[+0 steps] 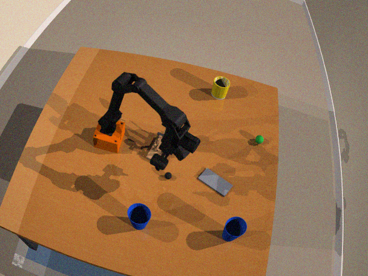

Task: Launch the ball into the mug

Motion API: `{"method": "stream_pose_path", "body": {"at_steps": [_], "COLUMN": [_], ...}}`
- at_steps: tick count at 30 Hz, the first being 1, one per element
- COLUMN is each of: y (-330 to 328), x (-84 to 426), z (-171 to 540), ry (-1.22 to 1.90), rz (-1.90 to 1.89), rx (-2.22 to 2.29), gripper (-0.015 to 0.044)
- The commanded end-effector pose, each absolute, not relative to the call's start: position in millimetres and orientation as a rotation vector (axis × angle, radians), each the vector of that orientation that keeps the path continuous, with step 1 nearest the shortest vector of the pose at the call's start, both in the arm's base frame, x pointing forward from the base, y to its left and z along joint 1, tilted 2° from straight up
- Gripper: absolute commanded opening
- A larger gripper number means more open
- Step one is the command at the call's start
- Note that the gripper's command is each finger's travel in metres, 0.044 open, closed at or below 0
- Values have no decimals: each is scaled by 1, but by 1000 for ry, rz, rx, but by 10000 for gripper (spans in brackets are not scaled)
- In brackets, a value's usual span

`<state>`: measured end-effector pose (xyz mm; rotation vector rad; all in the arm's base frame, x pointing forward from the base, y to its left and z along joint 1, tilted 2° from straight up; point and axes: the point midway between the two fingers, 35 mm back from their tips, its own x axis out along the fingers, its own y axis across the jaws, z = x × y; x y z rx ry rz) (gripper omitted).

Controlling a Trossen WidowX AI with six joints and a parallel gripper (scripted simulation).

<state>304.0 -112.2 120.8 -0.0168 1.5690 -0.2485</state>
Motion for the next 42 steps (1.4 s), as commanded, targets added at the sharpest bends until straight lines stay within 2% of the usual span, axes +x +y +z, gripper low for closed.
{"method": "stream_pose_path", "body": {"at_steps": [1,22,42], "y": [-96,-17,45], "x": [304,289,260], "z": [122,117,111], "ry": [1565,1482,1253], "rz": [-134,478,1017], "rx": [-108,-630,-1096], "gripper": [440,440,440]}}
